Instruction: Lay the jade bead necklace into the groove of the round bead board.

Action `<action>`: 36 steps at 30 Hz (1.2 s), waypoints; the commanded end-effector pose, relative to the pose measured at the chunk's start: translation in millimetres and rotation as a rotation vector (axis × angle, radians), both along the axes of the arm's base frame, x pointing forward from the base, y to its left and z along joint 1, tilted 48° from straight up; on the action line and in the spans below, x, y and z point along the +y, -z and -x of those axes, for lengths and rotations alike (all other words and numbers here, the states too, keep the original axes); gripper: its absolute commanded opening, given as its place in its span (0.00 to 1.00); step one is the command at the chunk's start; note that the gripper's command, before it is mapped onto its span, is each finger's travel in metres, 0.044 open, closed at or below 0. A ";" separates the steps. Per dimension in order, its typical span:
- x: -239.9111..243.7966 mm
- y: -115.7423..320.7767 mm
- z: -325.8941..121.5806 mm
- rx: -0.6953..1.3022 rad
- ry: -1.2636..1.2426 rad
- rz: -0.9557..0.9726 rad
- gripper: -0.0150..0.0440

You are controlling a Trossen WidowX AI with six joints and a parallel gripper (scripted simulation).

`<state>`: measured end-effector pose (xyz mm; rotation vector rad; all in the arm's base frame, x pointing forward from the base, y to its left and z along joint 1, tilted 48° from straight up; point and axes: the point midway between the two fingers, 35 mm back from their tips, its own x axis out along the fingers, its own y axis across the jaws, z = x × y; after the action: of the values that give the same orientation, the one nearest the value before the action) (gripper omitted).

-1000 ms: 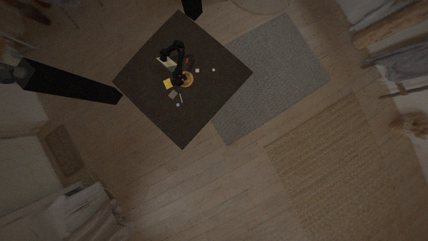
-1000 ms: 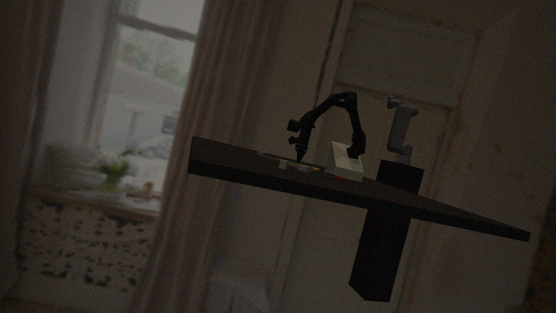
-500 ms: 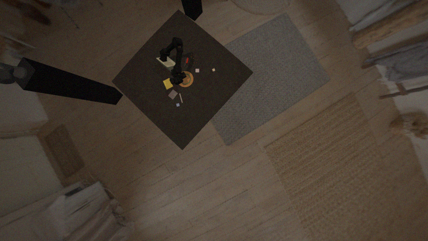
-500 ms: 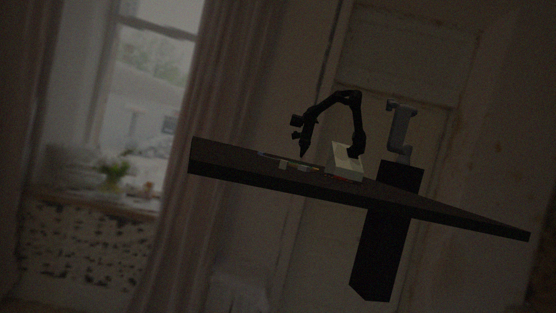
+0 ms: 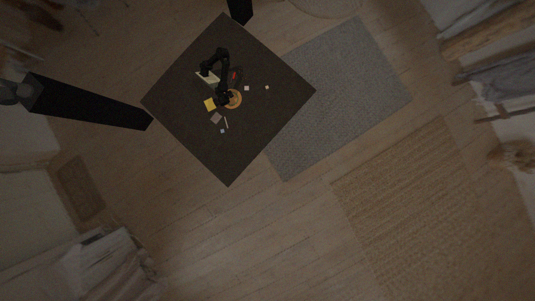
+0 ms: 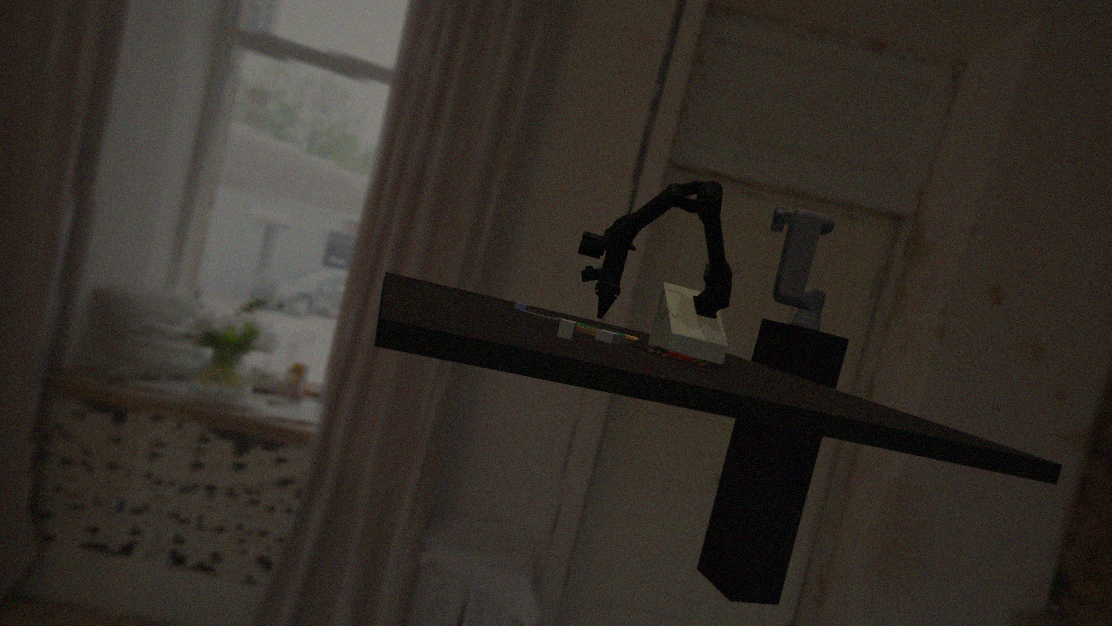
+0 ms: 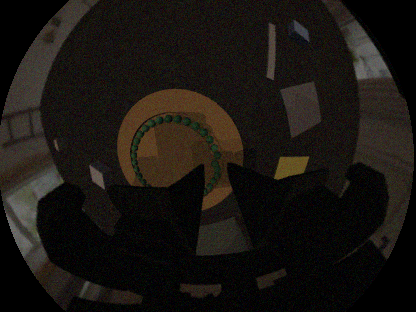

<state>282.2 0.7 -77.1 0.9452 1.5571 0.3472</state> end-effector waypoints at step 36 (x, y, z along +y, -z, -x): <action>18.8 15.7 2.7 0.011 -0.002 -0.007 0.25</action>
<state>279.3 19.6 -92.9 0.9531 1.5686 0.3490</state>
